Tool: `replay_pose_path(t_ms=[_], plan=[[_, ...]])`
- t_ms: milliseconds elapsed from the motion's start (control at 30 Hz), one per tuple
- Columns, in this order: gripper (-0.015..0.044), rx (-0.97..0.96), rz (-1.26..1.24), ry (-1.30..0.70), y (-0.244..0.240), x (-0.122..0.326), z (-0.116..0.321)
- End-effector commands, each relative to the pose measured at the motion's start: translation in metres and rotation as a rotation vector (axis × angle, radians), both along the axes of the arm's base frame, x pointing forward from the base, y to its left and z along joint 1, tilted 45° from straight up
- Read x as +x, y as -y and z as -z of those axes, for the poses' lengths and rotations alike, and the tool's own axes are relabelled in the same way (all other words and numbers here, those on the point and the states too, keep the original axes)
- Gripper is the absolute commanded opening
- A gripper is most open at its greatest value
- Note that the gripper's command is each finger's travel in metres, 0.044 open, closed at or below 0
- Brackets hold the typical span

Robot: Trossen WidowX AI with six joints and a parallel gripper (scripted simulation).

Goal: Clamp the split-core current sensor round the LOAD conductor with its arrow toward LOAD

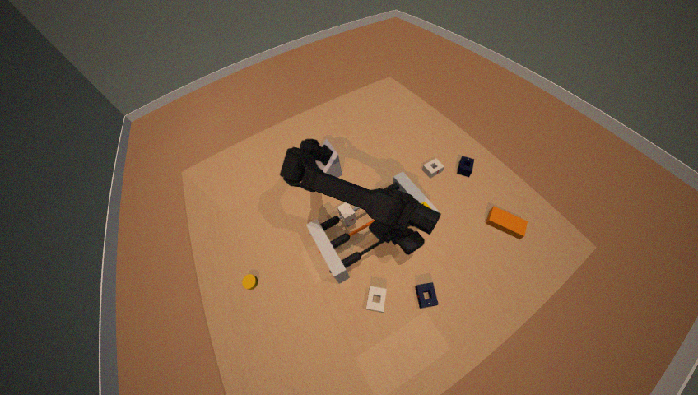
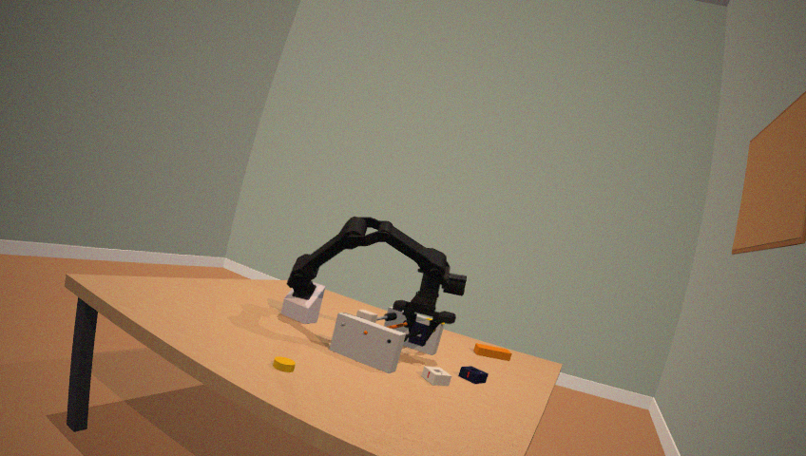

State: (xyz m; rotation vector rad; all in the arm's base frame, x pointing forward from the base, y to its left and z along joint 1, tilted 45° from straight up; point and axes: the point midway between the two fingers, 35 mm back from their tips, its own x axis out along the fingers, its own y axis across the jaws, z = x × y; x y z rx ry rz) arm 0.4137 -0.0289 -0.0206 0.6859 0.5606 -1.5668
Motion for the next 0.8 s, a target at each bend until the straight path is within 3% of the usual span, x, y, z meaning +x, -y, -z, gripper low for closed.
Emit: replay_pose_path(t_ms=[0,767], plan=[[0.0236,0.0,0.0,0.0,0.0,0.0001,0.0],[0.0252,0.0,0.0,0.0,0.0,0.0001,0.0]])
